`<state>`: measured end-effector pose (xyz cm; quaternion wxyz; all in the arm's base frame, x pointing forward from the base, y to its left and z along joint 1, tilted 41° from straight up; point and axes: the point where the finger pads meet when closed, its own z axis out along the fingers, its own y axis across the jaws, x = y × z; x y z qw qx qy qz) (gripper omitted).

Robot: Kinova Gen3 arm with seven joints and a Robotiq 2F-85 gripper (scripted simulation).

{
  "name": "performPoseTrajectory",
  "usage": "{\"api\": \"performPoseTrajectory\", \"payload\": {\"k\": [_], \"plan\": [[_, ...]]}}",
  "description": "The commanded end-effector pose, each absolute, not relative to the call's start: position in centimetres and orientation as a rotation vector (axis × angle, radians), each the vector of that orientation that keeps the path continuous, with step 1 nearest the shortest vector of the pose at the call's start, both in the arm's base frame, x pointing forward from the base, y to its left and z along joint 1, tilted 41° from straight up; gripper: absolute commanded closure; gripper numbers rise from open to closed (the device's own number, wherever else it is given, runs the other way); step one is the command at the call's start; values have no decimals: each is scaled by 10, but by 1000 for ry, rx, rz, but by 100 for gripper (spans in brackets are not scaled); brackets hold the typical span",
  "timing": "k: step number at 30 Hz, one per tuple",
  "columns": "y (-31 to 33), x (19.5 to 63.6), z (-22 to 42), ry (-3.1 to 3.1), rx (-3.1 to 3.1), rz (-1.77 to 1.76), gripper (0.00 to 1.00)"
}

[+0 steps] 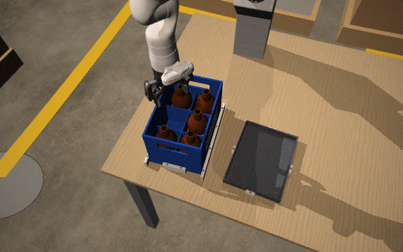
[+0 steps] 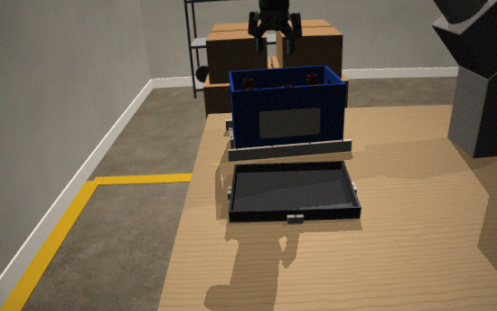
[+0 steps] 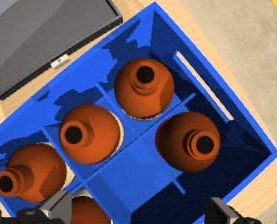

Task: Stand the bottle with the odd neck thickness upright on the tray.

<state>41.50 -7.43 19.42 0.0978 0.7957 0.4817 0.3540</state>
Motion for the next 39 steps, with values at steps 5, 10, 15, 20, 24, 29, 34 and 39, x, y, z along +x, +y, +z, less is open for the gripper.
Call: {"api": "performPoseTrajectory", "payload": {"k": [5,10,15,20,24,29,34,39], "plan": [[-90,400,190,1335,2411,1005,0],[-90,399,189,1331,2414,1003,0],[-90,399,189,1331,2414,1003,100],[-90,399,189,1331,2414,1003,100],[-90,399,189,1331,2414,1003,100],[-90,399,189,1331,2414,1003,100],[-90,399,189,1331,2414,1003,100],[-90,399,189,1331,2414,1003,100]]}}
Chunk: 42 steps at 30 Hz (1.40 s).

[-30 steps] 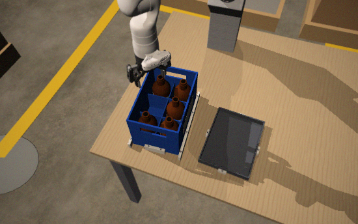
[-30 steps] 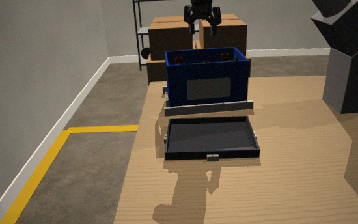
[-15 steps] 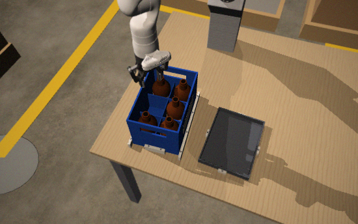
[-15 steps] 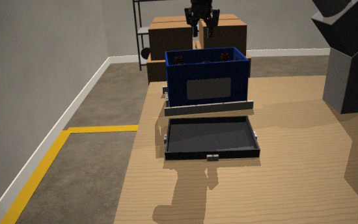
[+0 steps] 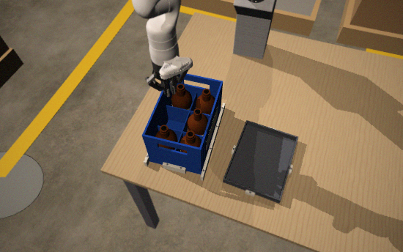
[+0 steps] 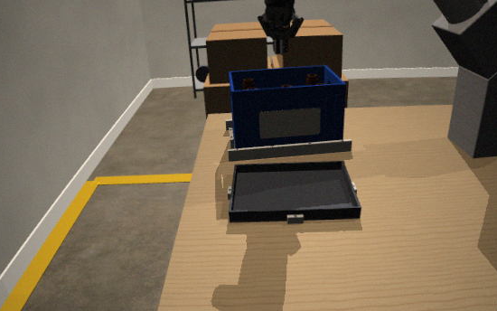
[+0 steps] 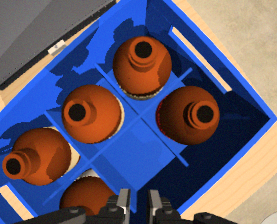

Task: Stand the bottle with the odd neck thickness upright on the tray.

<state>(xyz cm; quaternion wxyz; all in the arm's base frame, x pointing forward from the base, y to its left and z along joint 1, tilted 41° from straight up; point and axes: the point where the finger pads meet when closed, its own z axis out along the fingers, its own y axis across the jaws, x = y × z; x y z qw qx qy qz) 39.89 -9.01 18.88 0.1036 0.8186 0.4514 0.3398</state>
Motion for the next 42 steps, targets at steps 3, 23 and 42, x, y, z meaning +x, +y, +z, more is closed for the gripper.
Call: {"api": "performPoseTrajectory", "payload": {"k": [3,23,42], "plan": [[-90,399,189,1331,2414,1003,100],[-90,399,189,1331,2414,1003,36],[-90,399,189,1331,2414,1003,36]]}}
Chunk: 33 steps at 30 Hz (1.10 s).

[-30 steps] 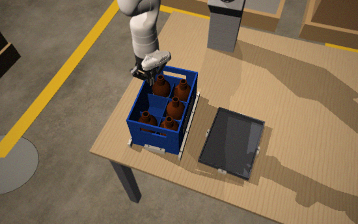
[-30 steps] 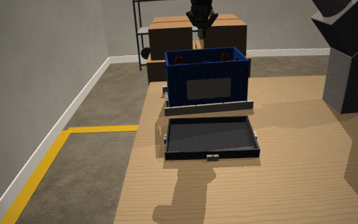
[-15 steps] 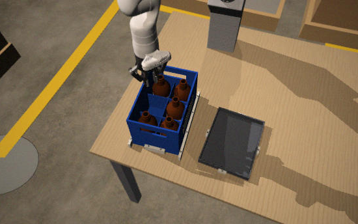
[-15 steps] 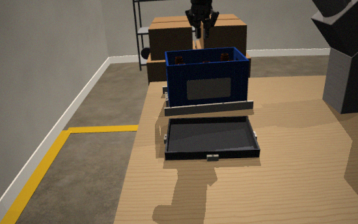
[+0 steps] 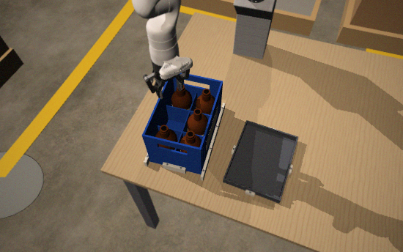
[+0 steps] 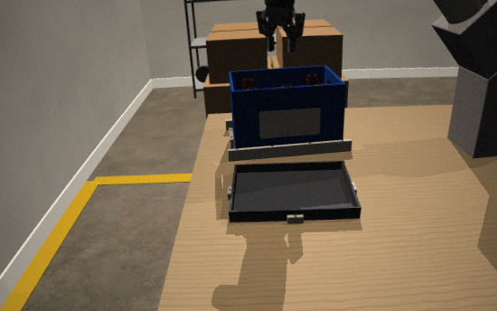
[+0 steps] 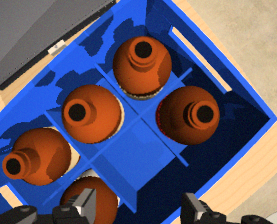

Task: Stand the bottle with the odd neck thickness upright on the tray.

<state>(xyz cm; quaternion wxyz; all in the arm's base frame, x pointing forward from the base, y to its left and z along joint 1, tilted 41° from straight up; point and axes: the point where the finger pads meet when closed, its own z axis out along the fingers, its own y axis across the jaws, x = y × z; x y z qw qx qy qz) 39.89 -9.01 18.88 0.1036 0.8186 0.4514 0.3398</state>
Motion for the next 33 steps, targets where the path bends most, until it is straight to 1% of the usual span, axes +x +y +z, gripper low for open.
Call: {"api": "performPoseTrajectory", "payload": {"k": [1,33], "plan": [[-90,399,189,1331,2414,1003,36],[-89,407,180,1334,2416,999,36]]}}
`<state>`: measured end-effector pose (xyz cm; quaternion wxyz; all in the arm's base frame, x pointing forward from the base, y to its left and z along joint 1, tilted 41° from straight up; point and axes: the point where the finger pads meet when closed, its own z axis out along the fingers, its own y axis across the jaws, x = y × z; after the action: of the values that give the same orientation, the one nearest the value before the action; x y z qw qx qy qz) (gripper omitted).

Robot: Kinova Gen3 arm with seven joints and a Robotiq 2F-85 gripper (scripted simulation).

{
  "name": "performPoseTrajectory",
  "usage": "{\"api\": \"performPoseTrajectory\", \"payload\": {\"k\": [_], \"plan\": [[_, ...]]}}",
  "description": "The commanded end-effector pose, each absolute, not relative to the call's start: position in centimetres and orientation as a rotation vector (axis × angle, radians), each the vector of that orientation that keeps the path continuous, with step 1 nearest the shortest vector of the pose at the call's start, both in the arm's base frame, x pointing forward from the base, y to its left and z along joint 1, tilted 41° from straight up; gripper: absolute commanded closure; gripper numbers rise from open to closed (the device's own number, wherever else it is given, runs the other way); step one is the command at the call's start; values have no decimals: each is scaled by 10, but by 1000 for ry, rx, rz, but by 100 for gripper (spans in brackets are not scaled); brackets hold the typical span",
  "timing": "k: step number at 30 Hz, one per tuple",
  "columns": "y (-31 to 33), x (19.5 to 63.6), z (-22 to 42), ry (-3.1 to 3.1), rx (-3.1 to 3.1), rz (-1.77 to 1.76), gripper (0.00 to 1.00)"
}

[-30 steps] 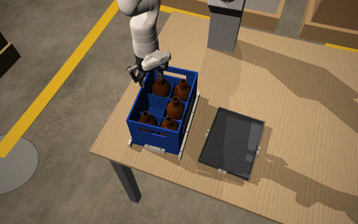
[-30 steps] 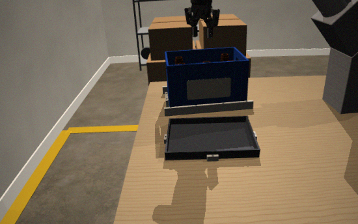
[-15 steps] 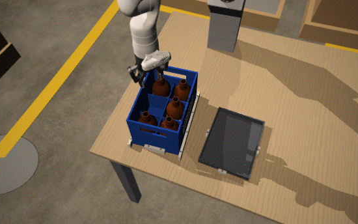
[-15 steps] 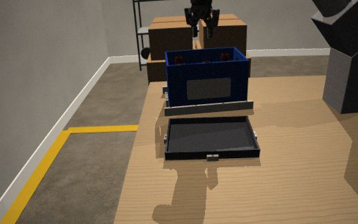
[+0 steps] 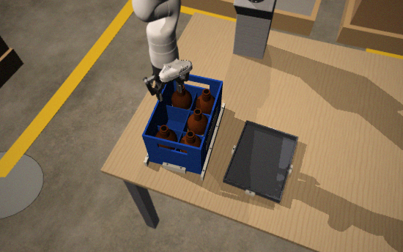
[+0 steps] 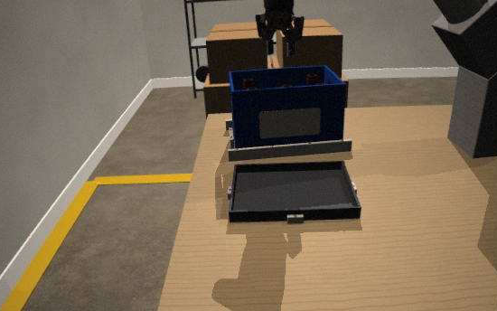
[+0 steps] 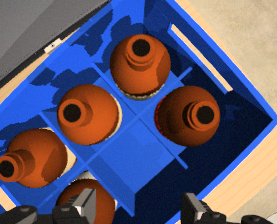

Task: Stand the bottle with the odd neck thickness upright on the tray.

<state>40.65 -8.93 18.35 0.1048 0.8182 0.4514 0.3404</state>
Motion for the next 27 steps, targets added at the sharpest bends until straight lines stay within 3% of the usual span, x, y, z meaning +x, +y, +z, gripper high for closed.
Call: {"api": "performPoseTrajectory", "payload": {"k": [1,27], "plan": [[-88,408,180,1334,2416,999,36],[-85,425,160,1334,2416,999,36]]}}
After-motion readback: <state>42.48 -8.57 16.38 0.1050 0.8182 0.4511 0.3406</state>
